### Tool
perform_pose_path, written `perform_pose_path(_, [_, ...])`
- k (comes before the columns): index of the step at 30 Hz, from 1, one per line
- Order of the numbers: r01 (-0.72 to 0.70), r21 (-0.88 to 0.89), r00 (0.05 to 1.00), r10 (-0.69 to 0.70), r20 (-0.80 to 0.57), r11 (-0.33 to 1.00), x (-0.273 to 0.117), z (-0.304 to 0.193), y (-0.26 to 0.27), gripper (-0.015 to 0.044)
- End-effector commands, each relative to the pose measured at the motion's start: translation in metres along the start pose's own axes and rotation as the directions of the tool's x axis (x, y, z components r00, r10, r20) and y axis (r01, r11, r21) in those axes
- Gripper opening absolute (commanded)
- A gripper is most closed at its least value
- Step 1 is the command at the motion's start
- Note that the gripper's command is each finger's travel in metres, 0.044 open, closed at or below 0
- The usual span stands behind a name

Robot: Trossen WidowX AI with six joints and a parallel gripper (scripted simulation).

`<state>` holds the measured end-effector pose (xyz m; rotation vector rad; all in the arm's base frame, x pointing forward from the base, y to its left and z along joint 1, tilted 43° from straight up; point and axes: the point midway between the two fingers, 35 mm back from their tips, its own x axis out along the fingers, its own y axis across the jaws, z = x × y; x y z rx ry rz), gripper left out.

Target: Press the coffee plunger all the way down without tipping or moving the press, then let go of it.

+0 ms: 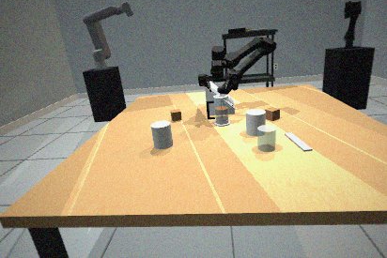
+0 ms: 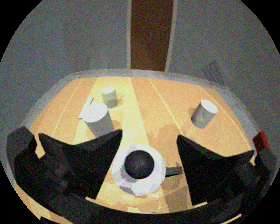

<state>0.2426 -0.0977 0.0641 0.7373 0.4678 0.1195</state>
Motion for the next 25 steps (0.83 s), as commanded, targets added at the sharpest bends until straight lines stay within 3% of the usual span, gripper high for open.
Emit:
perform_pose_path(1, [0.005,-0.002,1.0,-0.005,0.001,1.0,0.0,0.0,-0.001,0.0439])
perform_pose_path(9, [0.014,-0.004,1.0,-0.014,-0.01,1.0,-0.008,0.01,-0.004,0.044])
perform_pose_path(18, [0.015,0.014,1.0,-0.015,-0.014,1.0,-0.06,0.054,0.007,0.044])
perform_pose_path(25, [0.014,0.015,1.0,-0.014,-0.014,1.0,-0.061,0.055,0.008,0.044])
